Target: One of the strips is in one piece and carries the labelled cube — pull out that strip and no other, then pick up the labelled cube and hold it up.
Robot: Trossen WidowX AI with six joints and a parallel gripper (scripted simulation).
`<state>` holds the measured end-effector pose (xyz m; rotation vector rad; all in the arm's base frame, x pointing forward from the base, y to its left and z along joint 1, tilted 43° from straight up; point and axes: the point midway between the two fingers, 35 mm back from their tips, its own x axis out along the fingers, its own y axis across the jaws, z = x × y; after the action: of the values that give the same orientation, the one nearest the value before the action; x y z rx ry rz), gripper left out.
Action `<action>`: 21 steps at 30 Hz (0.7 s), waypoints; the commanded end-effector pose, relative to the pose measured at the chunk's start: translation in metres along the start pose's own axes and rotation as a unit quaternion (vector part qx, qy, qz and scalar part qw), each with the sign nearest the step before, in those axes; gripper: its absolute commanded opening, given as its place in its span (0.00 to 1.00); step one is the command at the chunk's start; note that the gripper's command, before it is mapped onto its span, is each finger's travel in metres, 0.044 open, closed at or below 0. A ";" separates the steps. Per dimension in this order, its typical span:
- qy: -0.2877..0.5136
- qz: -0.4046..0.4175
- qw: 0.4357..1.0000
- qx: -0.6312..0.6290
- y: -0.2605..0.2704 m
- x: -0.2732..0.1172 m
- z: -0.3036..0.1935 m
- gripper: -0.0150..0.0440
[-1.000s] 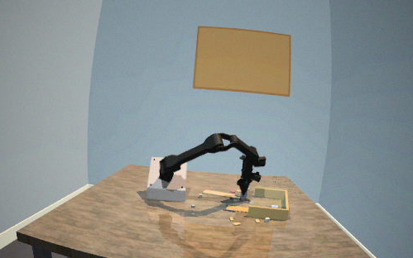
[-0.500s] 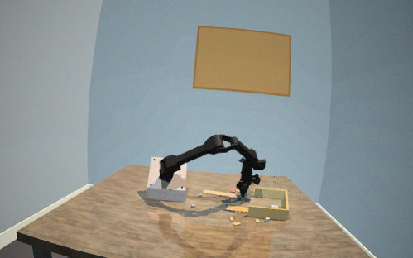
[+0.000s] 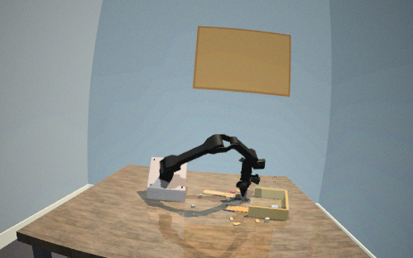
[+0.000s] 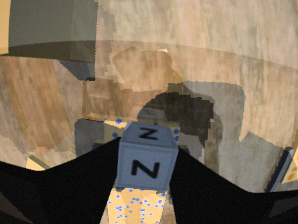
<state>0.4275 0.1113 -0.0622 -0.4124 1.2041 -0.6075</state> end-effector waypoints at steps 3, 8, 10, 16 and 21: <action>0.002 -0.001 1.000 -0.001 -0.007 -0.013 -0.015 0.25; 0.003 -0.002 1.000 -0.003 -0.015 -0.026 -0.031 0.25; 0.003 -0.002 1.000 -0.003 -0.019 -0.031 -0.037 0.25; 0.003 -0.003 1.000 -0.004 -0.027 -0.041 -0.052 0.25; 0.003 -0.003 1.000 -0.004 -0.031 -0.041 -0.059 0.25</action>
<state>0.3643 0.1186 -0.0310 -0.4229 1.2041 -0.6046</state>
